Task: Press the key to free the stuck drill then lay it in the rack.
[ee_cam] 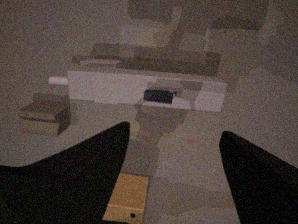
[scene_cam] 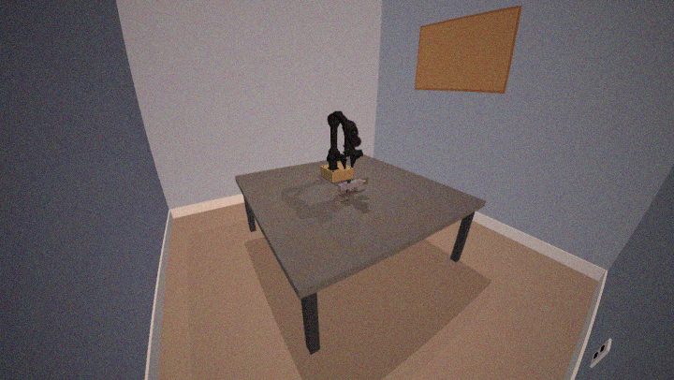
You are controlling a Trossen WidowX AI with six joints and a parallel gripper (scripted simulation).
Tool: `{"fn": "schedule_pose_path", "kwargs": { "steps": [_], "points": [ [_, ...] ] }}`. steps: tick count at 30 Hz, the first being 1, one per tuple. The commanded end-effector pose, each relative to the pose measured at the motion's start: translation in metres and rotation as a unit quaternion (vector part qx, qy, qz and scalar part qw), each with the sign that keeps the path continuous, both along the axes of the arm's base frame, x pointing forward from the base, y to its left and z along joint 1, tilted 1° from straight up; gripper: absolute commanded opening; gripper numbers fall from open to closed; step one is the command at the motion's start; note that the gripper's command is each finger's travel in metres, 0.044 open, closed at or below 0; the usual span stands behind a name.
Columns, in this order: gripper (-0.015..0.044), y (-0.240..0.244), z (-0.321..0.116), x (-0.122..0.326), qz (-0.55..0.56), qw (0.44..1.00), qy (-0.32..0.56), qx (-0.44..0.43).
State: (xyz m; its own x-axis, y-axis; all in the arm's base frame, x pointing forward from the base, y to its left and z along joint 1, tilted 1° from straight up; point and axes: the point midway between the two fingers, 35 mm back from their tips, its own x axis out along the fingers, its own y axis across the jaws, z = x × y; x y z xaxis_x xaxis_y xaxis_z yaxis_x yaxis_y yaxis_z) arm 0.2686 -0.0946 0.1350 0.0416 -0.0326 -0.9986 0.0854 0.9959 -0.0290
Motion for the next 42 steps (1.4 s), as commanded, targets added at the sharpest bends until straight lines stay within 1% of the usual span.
{"fn": "schedule_pose_path", "kwargs": {
  "steps": [1,4,7,10,12,15,17,19,42],
  "points": [
    [0.0367,0.001,-0.001,0.0,0.004,1.0,0.001,0.0],
    [0.044,0.02,-0.013,0.005,0.066,0.998,0.008,0.007],
    [0.044,0.054,-0.035,0.011,0.197,0.98,0.019,0.013],
    [0.044,0.083,-0.054,0.015,0.339,0.941,0.022,0.008],
    [0.044,0.105,-0.069,0.017,0.456,0.89,0.022,0.0],
    [0.044,0.143,-0.094,0.015,0.631,0.775,0.022,-0.014],
    [0.044,0.157,-0.103,0.012,0.692,0.721,0.022,-0.019],
    [0.044,0.16,-0.105,0.011,0.705,0.709,0.022,-0.021],
    [0.044,0.159,-0.108,0.011,0.705,0.709,0.022,-0.021]
  ]
}}
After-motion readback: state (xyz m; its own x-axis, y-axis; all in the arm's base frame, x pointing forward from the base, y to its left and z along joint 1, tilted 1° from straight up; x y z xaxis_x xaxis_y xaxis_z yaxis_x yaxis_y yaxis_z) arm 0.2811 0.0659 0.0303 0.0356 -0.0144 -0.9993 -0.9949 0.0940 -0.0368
